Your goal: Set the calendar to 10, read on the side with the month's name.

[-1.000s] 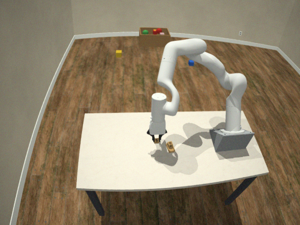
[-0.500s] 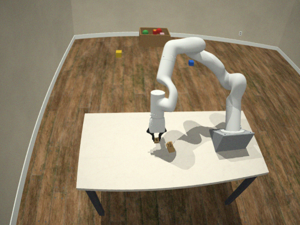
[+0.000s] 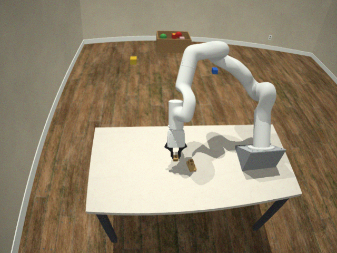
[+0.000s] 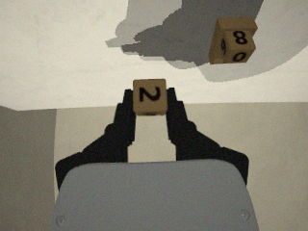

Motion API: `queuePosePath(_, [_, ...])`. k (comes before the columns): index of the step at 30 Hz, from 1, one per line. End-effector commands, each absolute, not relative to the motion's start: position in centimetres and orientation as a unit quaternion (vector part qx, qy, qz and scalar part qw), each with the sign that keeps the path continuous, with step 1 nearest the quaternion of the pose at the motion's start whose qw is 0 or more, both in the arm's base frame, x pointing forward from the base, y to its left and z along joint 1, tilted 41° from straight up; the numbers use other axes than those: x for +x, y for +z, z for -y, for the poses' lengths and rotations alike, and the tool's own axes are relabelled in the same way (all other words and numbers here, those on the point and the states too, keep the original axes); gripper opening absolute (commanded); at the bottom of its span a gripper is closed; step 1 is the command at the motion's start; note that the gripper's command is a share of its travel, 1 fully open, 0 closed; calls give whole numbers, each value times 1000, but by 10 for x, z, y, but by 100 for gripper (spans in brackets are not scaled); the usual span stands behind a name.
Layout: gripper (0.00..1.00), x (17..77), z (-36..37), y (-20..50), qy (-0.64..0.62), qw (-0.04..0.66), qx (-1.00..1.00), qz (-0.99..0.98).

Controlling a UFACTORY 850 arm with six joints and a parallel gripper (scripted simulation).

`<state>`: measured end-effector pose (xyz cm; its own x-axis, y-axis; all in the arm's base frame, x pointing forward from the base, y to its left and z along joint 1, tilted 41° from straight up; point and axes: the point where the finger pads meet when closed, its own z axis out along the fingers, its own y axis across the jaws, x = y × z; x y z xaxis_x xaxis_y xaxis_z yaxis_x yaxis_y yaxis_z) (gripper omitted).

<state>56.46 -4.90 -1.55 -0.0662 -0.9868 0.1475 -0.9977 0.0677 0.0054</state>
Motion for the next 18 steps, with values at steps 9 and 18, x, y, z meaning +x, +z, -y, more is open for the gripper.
queuePosePath(9, [27,567,52,-14,30,40,684,728])
queuePosePath(18, [27,567,52,-14,30,40,684,728])
